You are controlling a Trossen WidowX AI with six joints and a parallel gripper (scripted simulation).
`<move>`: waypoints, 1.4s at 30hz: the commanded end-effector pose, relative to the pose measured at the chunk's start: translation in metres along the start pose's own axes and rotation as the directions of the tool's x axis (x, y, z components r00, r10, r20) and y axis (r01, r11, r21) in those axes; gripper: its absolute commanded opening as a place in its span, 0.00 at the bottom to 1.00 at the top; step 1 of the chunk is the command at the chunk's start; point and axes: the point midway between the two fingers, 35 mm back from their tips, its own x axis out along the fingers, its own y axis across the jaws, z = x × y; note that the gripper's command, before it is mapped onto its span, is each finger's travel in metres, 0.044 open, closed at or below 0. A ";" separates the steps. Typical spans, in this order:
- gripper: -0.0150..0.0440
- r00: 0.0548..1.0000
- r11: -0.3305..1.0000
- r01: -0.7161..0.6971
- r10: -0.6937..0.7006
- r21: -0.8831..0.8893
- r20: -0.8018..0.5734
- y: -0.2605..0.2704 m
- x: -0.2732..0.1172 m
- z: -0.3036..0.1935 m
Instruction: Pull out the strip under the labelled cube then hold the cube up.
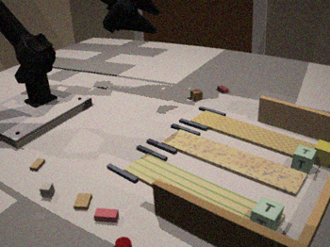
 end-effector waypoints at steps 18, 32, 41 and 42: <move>0.93 0.833 0.852 0.516 -0.524 0.094 0.178 -0.140 -0.036 0.052; 0.67 0.830 0.824 0.556 -0.558 0.109 -0.014 -0.172 -0.020 0.055; 0.26 0.770 0.788 0.595 -0.501 0.160 -0.395 -0.229 0.008 0.045; 0.25 0.758 0.784 0.598 -0.485 0.168 -0.435 -0.235 0.010 0.043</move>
